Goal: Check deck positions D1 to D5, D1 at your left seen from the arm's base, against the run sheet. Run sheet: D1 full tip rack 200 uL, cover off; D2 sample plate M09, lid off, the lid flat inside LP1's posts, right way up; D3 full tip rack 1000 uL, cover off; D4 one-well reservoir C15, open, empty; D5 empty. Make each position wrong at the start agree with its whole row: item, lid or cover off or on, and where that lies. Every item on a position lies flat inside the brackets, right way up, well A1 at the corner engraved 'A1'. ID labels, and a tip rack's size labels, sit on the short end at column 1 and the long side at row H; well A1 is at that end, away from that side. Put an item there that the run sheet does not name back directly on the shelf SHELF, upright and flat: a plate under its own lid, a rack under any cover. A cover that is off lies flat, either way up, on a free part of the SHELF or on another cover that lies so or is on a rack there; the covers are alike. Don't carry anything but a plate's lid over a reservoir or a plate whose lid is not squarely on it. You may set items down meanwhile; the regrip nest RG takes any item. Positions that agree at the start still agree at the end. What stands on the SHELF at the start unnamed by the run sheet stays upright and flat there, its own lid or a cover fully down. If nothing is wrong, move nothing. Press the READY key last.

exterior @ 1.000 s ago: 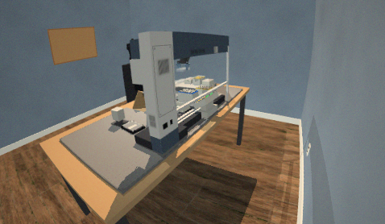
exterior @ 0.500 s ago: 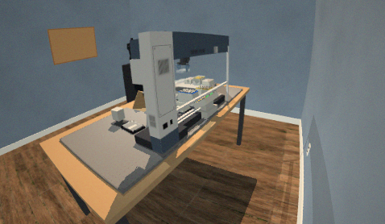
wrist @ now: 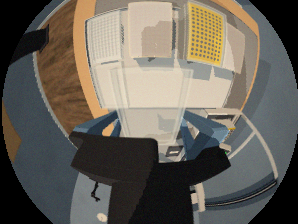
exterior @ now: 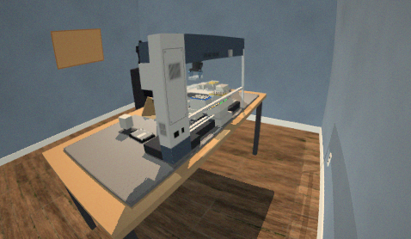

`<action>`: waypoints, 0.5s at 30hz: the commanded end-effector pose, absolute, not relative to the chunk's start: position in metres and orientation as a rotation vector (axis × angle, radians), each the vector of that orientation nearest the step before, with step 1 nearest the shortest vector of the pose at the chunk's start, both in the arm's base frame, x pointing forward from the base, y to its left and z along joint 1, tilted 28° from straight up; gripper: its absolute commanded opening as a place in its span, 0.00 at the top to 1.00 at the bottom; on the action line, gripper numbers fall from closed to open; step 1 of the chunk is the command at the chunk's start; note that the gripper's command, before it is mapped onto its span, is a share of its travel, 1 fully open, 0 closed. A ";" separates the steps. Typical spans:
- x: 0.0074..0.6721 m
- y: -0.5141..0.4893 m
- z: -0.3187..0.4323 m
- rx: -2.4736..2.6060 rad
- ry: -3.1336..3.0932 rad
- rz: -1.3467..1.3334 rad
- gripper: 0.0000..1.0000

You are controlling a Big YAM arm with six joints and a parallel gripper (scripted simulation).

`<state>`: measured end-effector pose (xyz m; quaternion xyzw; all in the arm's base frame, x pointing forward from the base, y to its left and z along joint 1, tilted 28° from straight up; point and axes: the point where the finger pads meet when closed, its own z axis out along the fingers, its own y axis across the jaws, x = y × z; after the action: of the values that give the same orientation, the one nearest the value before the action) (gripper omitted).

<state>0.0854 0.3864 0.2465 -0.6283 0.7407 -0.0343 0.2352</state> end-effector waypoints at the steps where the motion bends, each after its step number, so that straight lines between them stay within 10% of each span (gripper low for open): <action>1: 0.091 0.395 0.245 -1.717 2.023 -0.076 1.00; 15: 0.098 0.402 0.233 -1.710 2.017 -0.064 1.00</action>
<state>0.0937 0.3923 0.2271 -0.6287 0.7407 -0.0350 0.2344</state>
